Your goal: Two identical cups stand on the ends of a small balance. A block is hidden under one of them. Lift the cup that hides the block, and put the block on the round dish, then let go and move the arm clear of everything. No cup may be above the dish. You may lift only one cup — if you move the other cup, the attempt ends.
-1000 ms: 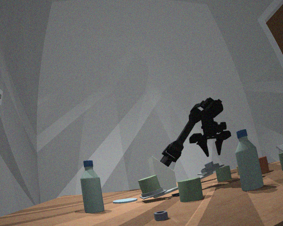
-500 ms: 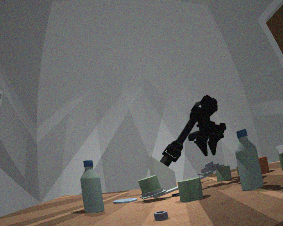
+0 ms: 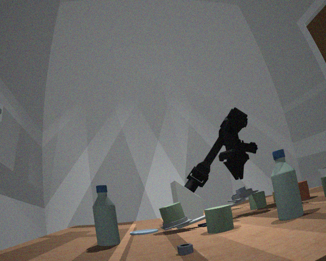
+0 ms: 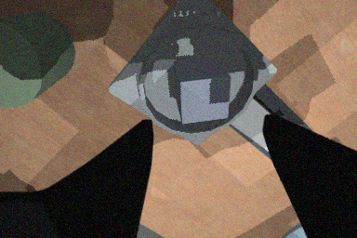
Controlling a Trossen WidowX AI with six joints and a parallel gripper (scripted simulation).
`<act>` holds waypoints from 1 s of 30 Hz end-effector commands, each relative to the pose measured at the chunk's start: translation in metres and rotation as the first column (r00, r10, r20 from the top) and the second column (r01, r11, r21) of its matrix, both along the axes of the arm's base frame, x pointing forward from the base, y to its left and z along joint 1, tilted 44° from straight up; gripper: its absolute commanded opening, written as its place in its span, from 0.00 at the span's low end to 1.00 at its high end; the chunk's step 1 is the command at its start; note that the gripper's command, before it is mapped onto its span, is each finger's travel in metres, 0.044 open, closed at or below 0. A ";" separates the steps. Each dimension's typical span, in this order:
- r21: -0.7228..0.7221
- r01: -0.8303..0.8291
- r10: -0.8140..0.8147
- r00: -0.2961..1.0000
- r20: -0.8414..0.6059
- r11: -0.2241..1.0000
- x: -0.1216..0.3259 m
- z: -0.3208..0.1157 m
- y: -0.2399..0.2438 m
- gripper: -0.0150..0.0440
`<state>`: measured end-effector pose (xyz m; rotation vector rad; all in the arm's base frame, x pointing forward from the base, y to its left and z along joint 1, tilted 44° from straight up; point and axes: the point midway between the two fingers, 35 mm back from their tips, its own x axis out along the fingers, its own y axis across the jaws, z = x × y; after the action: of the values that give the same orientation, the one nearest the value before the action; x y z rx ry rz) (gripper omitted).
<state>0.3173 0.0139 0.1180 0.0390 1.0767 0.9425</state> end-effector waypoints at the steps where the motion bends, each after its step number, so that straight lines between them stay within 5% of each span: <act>1: 0.005 -0.011 0.011 1.000 0.002 1.000 0.001 -0.005 0.003 0.69; 30: 0.006 -0.011 0.011 1.000 0.003 1.000 0.007 -0.039 0.035 0.69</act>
<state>0.3252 0.0447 0.0836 0.0282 1.0650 0.9505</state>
